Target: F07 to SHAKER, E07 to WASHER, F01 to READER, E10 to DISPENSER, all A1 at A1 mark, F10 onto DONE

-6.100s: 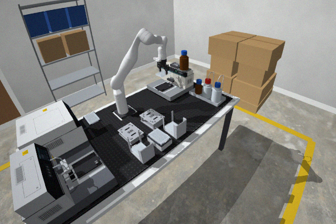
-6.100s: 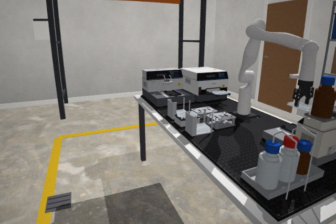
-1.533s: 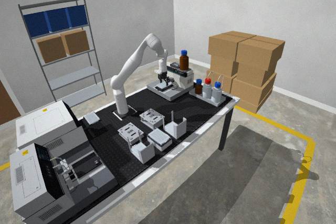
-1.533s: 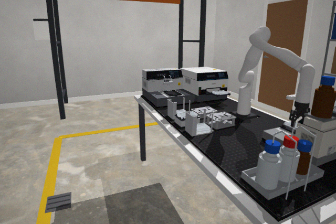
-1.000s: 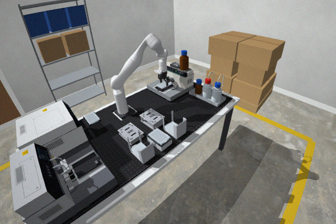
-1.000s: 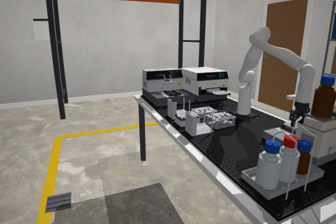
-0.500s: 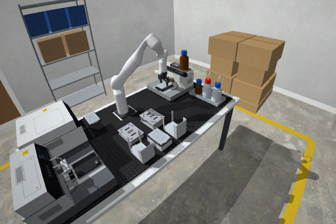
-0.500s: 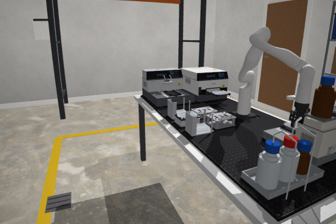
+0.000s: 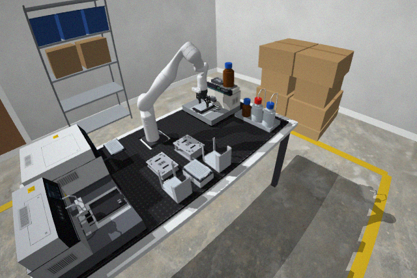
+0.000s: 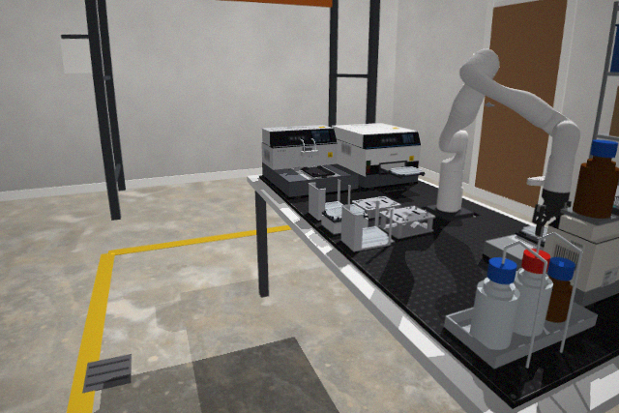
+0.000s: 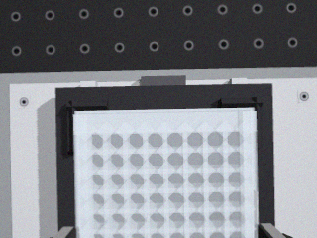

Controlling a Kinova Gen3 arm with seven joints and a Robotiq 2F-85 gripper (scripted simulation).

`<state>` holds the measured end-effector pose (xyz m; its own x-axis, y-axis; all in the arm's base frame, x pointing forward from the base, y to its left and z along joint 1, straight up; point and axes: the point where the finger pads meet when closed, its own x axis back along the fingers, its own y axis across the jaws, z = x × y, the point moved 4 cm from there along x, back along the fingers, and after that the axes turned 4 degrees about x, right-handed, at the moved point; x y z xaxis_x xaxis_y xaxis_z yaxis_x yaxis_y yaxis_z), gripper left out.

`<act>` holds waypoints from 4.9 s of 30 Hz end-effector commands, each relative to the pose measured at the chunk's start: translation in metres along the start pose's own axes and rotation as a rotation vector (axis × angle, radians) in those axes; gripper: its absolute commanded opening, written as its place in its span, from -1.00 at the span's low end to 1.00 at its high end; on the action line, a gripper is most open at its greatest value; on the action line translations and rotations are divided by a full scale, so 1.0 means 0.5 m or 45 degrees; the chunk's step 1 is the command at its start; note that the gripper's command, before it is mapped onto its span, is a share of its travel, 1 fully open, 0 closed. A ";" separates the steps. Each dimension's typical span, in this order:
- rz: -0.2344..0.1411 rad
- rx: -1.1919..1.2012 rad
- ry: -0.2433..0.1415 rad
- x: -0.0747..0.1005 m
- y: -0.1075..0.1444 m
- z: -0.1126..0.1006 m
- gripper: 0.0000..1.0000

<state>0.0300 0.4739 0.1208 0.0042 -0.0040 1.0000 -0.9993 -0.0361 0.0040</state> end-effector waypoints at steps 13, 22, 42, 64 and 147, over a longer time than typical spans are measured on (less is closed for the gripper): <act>0.001 0.000 -0.003 -0.006 0.000 -0.001 0.88; 0.001 0.000 -0.003 -0.006 0.000 -0.001 1.00; 0.001 0.000 -0.003 -0.001 0.000 -0.001 1.00; 0.001 0.000 -0.003 0.053 0.000 -0.001 1.00; 0.001 0.000 -0.003 0.248 0.000 -0.001 1.00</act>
<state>0.0305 0.4734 0.2408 0.0042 -0.0040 1.0000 -0.9993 -0.0361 0.0040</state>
